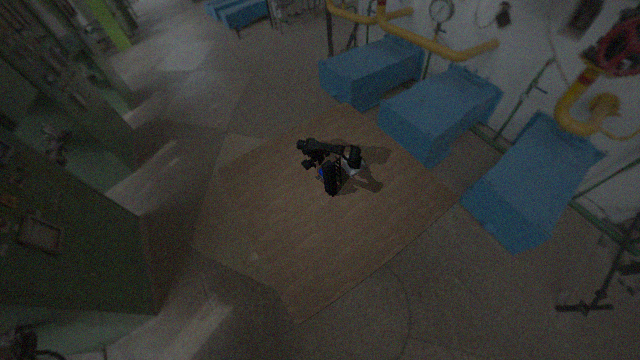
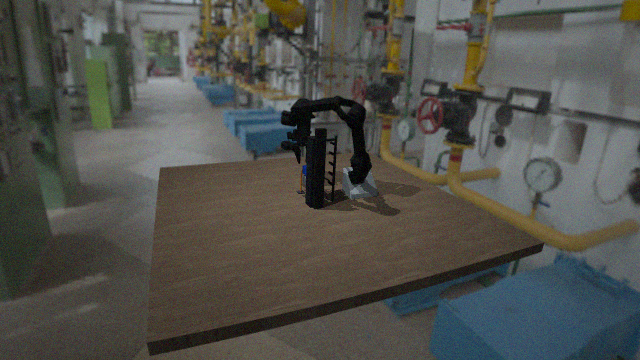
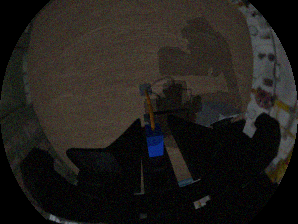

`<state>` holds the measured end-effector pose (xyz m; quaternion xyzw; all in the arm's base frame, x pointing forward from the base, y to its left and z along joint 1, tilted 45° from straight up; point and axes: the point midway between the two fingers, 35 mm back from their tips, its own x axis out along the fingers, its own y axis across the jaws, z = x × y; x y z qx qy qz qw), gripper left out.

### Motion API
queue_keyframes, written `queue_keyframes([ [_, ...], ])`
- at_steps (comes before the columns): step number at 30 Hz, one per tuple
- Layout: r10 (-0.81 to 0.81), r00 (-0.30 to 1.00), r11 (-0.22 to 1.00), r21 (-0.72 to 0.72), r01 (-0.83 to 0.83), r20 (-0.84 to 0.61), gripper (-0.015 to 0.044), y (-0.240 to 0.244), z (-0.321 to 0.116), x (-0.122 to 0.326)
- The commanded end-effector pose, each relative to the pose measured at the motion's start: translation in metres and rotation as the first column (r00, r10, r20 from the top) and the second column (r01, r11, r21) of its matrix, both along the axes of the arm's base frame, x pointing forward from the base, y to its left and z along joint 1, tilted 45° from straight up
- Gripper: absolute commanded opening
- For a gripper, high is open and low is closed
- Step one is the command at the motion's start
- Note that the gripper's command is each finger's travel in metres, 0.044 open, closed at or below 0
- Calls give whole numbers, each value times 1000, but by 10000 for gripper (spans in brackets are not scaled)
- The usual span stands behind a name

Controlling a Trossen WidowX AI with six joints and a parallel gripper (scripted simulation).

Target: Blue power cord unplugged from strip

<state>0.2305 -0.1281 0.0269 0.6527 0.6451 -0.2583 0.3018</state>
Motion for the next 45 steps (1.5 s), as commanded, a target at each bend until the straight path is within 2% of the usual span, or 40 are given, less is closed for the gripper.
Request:
queue_keyframes([
  [1,-6,1000,1000,7,6,-3,160,6,5,0],
  [21,-6,1000,1000,10,6,-3,160,29,26,-2],
  [38,-6,1000,1000,10,6,-3,160,37,18,-1],
  [42,2,1000,1000,5,-2,-2,55,35,19,-1],
  [45,2,1000,1000,5,-2,-2,35,35,19,-1],
])
